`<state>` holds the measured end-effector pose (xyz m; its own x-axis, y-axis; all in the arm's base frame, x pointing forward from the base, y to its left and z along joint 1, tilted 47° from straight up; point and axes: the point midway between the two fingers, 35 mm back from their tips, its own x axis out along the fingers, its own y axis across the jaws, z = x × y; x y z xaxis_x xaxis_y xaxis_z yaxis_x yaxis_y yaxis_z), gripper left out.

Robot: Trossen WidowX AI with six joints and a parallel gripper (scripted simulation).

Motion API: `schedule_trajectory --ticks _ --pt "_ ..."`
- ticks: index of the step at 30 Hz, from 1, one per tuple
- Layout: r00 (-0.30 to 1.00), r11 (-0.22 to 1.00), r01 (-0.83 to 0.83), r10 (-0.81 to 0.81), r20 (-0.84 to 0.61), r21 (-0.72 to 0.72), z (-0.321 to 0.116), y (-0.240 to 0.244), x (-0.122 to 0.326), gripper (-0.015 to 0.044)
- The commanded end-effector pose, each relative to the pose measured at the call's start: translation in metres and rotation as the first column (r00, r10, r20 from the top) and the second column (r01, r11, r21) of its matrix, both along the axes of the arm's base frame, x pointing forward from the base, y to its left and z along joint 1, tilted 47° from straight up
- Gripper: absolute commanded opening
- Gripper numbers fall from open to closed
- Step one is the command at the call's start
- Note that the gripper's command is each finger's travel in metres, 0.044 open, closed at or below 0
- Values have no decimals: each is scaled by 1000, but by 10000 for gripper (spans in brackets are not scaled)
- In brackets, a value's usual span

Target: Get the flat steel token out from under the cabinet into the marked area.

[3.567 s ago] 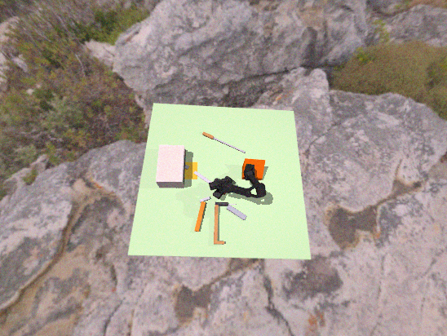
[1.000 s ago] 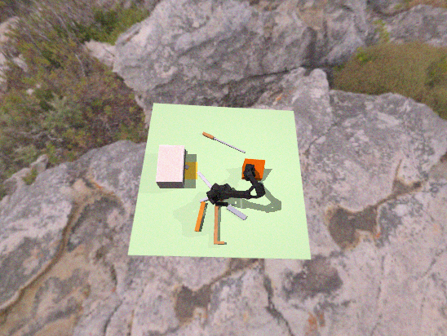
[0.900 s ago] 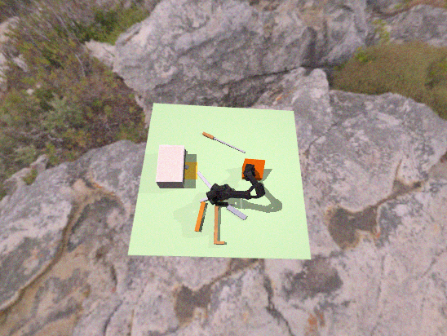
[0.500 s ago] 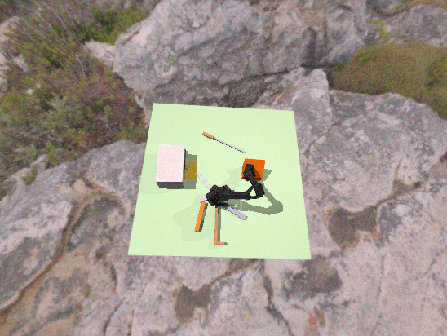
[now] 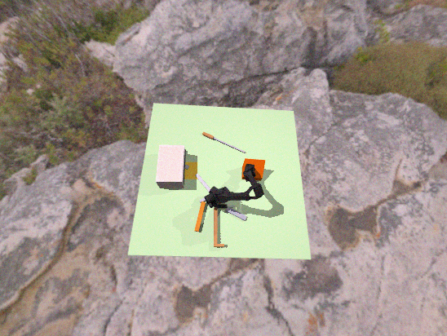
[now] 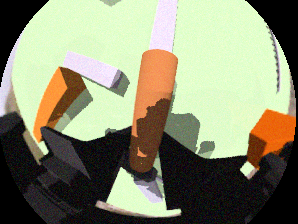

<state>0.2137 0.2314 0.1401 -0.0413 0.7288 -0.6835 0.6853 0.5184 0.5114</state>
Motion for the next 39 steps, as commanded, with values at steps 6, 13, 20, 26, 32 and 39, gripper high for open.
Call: schedule_trajectory --ticks 6,13,20,26,32,39 --pt "1000 1000 -3 3 13 13 12 9 5 0" --pt "1000 1000 -3 3 13 14 17 13 8 0" --pt "1000 1000 -3 3 13 14 22 17 10 0" --pt "1000 1000 -3 3 13 15 26 21 12 0" --pt "1000 1000 -3 3 14 15 30 24 14 0" --pt "1000 1000 -3 3 14 15 34 28 16 0"
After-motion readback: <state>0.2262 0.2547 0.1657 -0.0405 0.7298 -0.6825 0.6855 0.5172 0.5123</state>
